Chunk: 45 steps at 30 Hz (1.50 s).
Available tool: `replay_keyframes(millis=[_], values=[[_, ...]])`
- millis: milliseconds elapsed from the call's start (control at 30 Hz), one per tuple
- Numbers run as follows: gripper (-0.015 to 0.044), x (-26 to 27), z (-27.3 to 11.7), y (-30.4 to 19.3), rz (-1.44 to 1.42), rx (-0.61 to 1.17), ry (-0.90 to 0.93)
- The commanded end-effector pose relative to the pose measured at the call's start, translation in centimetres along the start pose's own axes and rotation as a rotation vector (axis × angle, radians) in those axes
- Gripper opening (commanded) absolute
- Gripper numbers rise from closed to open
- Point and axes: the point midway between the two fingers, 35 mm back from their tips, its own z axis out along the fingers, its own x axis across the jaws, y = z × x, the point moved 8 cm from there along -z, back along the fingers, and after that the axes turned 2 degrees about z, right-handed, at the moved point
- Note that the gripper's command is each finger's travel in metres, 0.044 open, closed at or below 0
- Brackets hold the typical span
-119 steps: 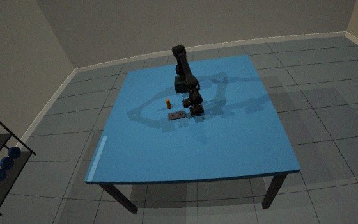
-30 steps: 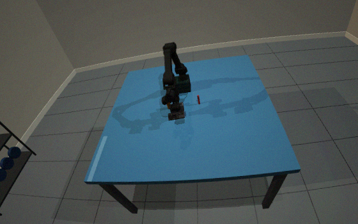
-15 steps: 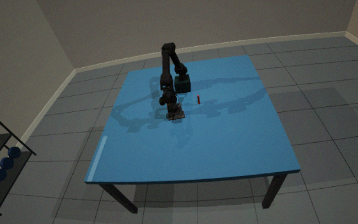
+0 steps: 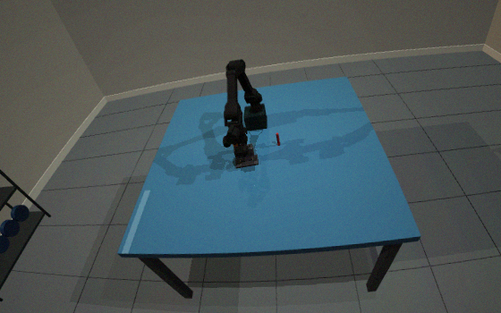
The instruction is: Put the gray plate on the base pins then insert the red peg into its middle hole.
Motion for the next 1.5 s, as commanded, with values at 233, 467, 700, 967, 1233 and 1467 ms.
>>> replay_keyframes(millis=[233, 467, 700, 967, 1233, 1467], values=[[0.0, 0.0, 1.2, 0.0, -0.006, 0.0, 0.001], [0.0, 0.0, 1.8, 0.0, -0.006, 0.0, 0.0], [0.0, 0.0, 2.8, 0.0, -0.006, 0.0, 0.0], [0.0, 0.0, 4.0, 0.0, -0.006, 0.0, 0.0], [0.0, 0.1, 3.6, 0.0, 0.0, -0.001, 0.003], [0.0184, 0.1, 3.6, 0.0, 0.0, -0.001, 0.003]])
